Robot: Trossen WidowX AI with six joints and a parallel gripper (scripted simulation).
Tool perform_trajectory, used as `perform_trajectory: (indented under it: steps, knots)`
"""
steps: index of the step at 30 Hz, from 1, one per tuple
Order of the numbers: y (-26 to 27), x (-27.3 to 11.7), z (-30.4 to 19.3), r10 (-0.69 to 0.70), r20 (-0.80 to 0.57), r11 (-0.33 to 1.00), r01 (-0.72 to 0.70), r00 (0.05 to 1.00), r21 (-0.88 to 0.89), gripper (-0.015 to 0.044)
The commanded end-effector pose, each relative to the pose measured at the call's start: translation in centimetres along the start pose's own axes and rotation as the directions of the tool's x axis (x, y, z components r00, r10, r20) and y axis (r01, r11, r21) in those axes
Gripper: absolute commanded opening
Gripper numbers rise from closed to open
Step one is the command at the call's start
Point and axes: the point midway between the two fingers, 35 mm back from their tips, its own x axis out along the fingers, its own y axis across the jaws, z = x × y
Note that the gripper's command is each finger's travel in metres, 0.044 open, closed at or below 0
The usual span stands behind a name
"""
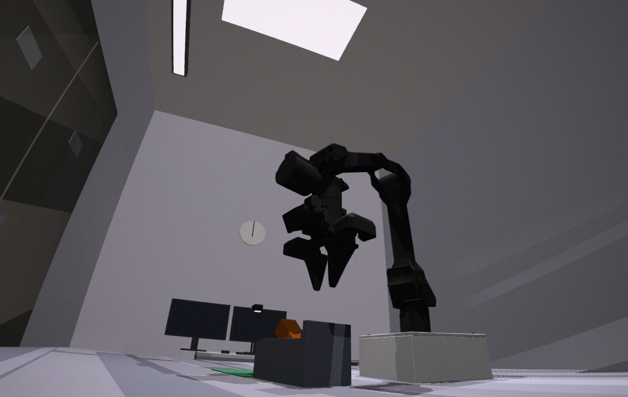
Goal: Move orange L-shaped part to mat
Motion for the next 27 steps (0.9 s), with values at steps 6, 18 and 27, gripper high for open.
perform_trajectory:
  steps: [6, 18, 27]
  knots:
    - [0.0, -0.1, 0.1, 0.000, 0.004, 1.000, 0.000, 1.000, 0.001, 0.0180]
    - [-1.3, -0.1, 0.3, -0.002, 0.002, 0.965, 0.002, 1.000, 0.262, 0.0280]
    - [-6.3, -0.3, 0.9, -0.009, -0.009, 0.284, 0.011, 1.000, 0.959, 0.0280]
